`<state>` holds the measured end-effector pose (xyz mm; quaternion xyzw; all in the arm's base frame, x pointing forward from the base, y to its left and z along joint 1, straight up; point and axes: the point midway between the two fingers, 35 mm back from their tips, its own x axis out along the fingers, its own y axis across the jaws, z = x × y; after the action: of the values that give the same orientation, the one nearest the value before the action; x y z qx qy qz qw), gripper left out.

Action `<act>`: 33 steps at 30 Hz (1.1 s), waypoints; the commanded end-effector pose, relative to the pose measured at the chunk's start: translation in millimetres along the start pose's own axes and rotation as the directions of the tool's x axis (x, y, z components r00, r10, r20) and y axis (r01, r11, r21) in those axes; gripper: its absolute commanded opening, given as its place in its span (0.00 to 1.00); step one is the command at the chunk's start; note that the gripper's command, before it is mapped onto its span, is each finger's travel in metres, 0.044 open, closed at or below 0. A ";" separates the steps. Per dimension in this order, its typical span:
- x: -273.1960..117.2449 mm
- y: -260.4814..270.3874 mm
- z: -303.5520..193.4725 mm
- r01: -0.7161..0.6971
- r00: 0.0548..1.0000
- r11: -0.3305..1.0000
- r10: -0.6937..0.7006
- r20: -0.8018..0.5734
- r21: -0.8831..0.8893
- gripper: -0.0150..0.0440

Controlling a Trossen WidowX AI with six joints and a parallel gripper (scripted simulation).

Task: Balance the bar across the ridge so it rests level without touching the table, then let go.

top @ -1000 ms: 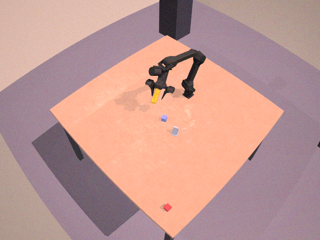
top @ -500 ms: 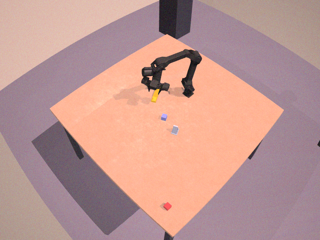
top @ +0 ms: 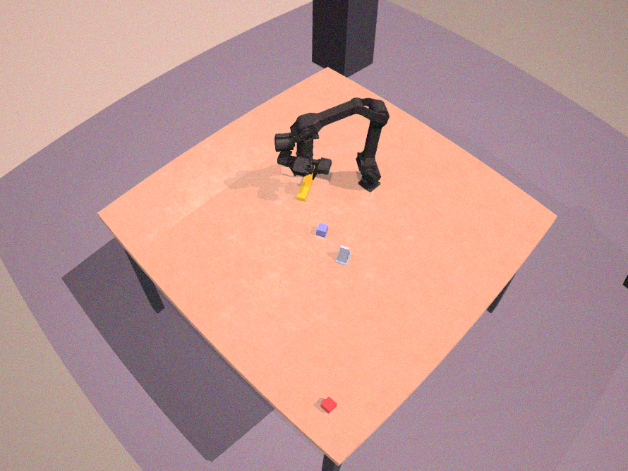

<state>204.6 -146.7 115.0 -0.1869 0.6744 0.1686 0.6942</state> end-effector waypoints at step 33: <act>68.6 1.9 -3.2 -0.009 1.000 1.000 0.009 -0.010 -0.004 0.79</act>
<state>203.7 -147.6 47.7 -0.1846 0.6776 0.1714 0.6910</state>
